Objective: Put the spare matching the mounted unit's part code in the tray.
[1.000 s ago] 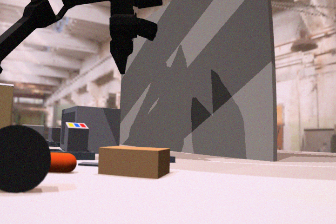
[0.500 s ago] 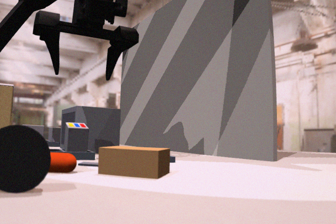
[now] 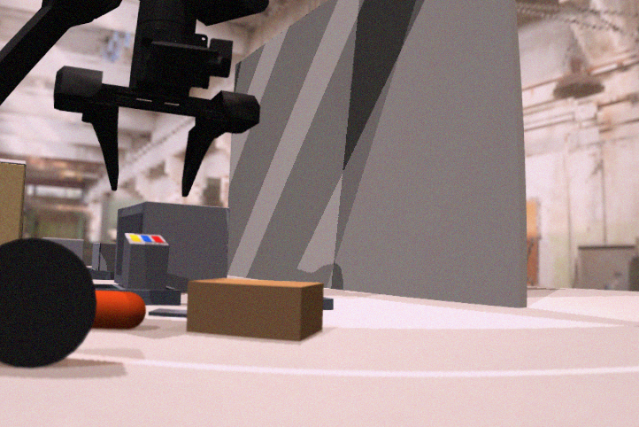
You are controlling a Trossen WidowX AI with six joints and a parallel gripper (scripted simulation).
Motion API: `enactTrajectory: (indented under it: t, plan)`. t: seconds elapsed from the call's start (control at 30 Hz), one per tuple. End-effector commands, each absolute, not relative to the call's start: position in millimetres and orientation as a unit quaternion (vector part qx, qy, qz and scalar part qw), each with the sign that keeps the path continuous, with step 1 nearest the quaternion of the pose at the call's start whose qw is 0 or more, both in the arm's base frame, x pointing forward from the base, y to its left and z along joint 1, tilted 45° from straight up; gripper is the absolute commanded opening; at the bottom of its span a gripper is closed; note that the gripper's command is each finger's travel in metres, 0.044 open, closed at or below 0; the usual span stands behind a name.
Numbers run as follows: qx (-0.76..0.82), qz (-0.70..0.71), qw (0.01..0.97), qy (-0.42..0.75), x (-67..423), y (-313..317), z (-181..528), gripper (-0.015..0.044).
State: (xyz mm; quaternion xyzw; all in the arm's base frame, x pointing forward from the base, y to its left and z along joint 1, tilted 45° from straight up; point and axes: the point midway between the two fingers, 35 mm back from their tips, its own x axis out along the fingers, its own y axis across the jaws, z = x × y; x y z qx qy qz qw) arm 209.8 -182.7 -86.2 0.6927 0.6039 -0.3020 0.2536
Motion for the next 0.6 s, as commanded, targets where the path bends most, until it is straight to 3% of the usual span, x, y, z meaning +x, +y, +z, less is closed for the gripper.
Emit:
enactTrajectory:
  t: [0.0, 0.57]
  plan:
    - [0.696, -0.303, 0.252, 0.600, 210, -182, -88, 0.0300]
    - [0.696, -0.303, 0.252, 0.600, 214, -167, -106, 0.0300]
